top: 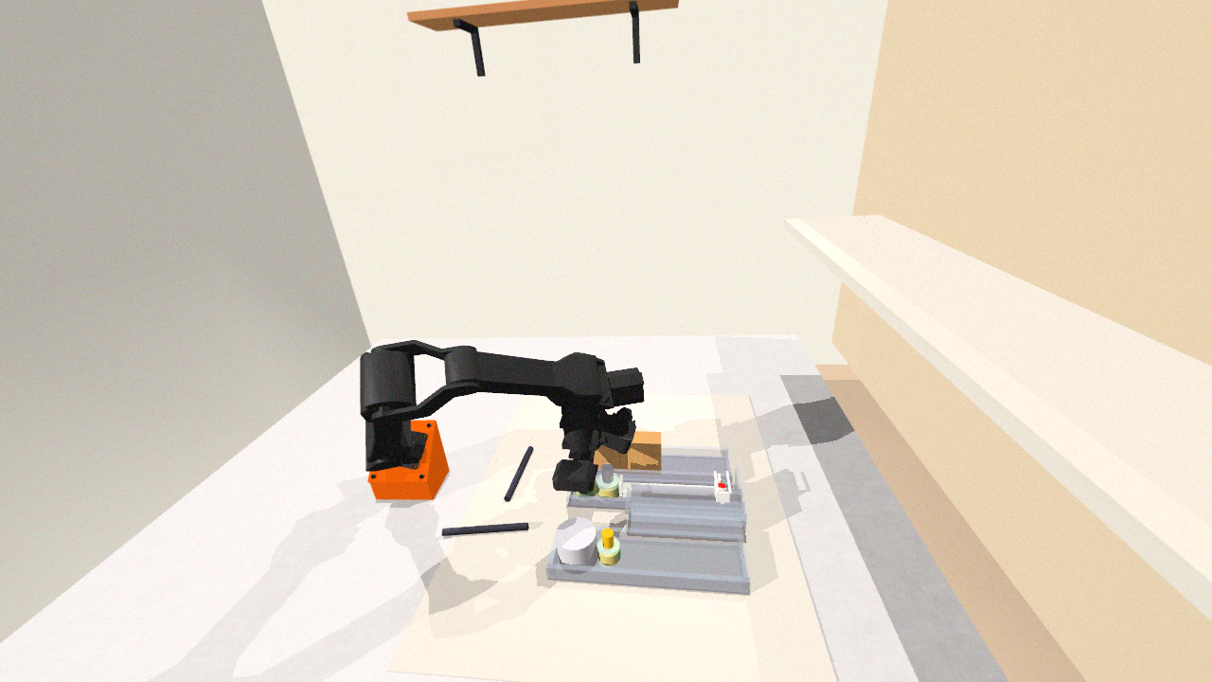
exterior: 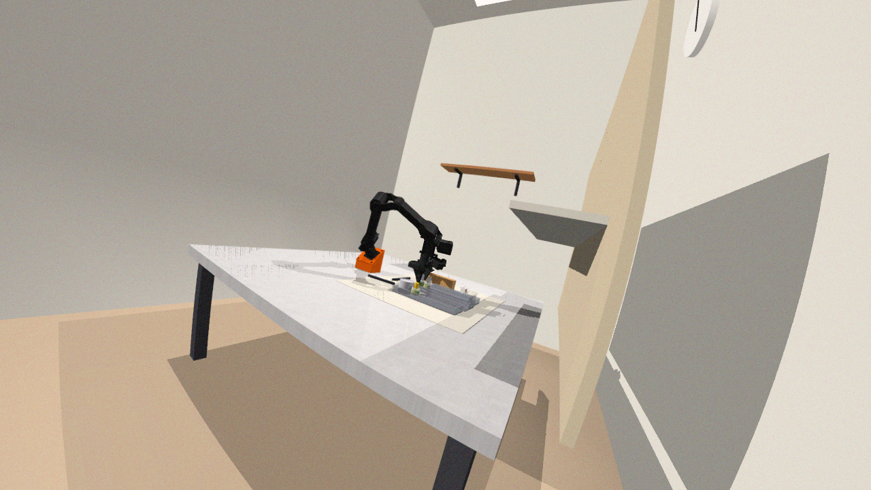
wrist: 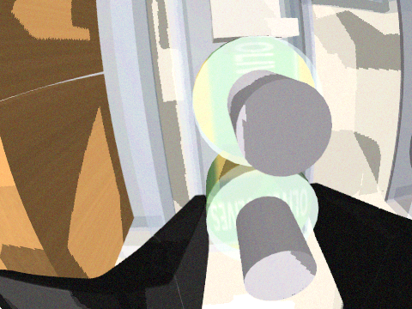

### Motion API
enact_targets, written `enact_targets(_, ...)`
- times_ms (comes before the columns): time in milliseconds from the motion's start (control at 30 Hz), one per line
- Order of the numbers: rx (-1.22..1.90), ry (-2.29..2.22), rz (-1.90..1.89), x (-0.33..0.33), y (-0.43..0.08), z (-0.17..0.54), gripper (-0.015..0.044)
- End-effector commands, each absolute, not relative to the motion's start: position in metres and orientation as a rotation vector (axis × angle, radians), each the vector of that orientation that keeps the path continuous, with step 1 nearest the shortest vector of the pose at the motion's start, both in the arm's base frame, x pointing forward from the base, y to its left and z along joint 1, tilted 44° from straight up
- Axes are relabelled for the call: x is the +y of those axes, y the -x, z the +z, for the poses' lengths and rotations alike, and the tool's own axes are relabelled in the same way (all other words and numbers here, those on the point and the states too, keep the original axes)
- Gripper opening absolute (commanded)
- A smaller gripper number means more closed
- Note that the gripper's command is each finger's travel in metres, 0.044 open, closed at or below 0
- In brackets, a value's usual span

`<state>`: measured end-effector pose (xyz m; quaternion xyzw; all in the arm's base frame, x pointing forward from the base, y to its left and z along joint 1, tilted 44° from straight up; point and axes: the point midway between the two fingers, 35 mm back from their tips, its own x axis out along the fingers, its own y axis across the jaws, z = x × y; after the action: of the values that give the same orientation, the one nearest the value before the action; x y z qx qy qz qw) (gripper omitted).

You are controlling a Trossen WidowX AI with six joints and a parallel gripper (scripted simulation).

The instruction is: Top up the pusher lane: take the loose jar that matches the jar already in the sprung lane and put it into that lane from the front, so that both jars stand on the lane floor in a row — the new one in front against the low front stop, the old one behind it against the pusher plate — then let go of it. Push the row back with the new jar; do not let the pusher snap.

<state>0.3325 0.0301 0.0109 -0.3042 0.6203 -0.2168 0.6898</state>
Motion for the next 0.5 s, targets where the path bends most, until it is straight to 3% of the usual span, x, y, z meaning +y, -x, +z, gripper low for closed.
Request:
enact_targets(0,1.374,0.684,-0.485,0.0295,-0.3352,0.0110,0.0000)
enact_targets(467,1.374,0.684,-0.486,0.0283,-0.3329,0.0100,0.0000)
